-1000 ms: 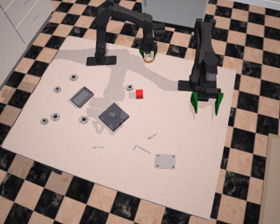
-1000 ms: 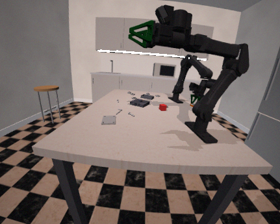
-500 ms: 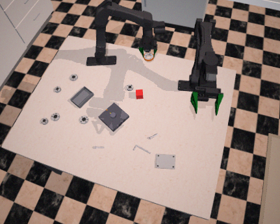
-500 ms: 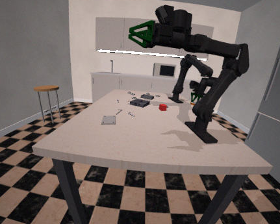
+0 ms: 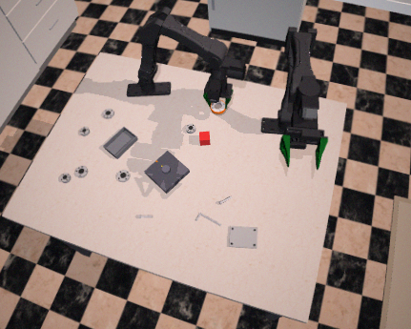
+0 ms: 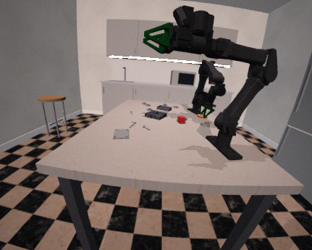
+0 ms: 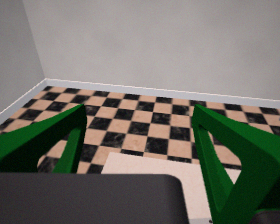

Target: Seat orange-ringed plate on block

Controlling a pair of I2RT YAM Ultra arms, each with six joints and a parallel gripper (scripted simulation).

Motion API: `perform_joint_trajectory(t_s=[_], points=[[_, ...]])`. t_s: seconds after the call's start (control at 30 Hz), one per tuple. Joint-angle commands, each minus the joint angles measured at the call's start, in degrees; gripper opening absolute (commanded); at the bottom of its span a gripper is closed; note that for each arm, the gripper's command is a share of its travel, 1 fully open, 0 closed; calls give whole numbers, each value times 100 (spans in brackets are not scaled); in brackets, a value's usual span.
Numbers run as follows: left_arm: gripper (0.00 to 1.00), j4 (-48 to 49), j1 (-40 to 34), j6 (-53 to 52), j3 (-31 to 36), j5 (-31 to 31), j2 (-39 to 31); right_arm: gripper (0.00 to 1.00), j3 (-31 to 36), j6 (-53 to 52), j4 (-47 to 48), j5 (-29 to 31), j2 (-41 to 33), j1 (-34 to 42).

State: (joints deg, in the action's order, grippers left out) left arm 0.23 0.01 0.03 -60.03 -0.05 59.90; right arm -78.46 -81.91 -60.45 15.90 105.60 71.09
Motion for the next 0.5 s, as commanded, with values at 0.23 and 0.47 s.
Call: perform_joint_trajectory(t_s=[0.23, 0.47], points=[[77, 95, -17, -39, -204, 34, -55, 0, -538, 1063, 229, 7, 206, -1209], [77, 95, -17, -39, -204, 34, -55, 0, -706, 1479, 356, -77, 362, -1945]])
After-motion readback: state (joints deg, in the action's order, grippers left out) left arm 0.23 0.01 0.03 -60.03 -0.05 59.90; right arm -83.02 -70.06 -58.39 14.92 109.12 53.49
